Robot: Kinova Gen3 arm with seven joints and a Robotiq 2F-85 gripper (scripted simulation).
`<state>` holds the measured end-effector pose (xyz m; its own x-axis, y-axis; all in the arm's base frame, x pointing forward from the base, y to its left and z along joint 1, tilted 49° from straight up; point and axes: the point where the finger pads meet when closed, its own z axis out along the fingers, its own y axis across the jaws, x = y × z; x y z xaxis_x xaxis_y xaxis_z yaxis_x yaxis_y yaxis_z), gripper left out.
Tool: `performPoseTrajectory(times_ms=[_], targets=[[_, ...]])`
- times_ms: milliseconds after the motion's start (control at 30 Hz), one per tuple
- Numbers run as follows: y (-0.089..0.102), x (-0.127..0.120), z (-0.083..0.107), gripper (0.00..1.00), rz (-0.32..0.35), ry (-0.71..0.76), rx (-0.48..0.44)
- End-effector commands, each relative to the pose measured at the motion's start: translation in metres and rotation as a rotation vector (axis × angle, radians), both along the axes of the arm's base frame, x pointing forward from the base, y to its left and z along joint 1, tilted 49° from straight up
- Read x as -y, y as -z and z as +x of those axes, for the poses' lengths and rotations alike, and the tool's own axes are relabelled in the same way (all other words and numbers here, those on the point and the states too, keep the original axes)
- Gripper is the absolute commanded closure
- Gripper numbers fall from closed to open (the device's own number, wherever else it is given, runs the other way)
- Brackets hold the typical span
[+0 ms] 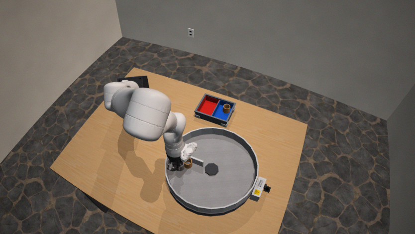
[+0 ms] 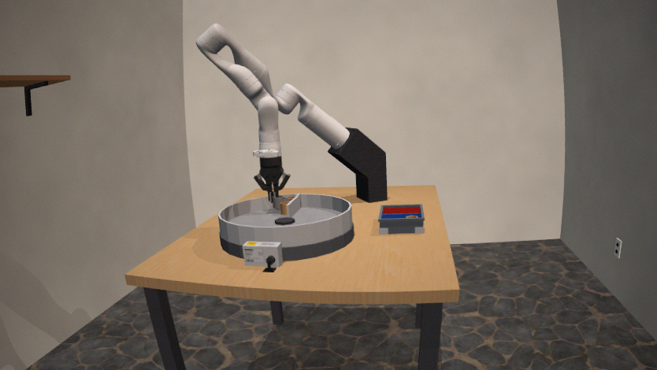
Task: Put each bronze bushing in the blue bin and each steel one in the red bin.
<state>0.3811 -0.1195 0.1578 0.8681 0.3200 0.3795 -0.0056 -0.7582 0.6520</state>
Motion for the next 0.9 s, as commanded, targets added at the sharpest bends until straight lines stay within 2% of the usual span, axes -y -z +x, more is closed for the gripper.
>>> performPoseTrajectory(times_ms=[0,867], targets=[[-0.0007,0.0006,-0.0033,1.00,0.000,0.003,-0.004],[-0.0047,-0.0028,-0.0063,1.00,0.000,0.003,-0.004]])
